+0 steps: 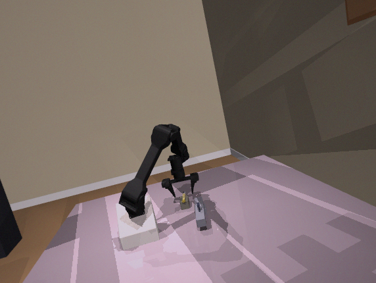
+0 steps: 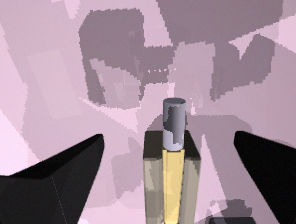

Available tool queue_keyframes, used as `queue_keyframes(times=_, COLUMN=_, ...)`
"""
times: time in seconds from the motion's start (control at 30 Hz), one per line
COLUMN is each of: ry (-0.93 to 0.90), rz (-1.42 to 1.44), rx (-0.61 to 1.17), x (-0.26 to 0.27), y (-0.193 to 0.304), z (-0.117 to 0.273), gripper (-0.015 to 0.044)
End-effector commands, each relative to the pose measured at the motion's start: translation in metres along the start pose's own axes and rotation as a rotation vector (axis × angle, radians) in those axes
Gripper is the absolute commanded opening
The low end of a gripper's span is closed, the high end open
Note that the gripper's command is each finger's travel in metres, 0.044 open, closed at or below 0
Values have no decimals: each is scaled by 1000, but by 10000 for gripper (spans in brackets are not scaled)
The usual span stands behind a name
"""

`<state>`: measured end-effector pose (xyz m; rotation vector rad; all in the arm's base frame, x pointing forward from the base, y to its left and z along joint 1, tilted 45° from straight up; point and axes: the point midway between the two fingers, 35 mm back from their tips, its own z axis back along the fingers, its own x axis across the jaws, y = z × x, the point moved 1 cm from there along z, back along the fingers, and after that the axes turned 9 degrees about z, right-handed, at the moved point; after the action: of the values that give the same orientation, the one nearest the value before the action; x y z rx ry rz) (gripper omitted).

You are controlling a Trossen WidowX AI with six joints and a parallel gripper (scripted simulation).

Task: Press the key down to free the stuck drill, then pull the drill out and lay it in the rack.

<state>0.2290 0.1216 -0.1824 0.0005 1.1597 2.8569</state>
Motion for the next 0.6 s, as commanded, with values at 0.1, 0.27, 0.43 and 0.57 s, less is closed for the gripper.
queue_keyframes(times=0.1, ry=2, rz=-5, rx=-7, x=-1, y=-1, z=30, gripper=440)
queue_keyframes(times=0.27, ry=2, rz=-4, rx=-7, x=-1, y=-2, z=50, gripper=440)
queue_keyframes(times=0.43, ry=5, rz=0, rx=-7, x=-2, y=-3, z=50, gripper=440)
queue_keyframes(times=0.57, ry=67, rz=6, rx=-54, x=-8, y=-9, z=69, gripper=440)
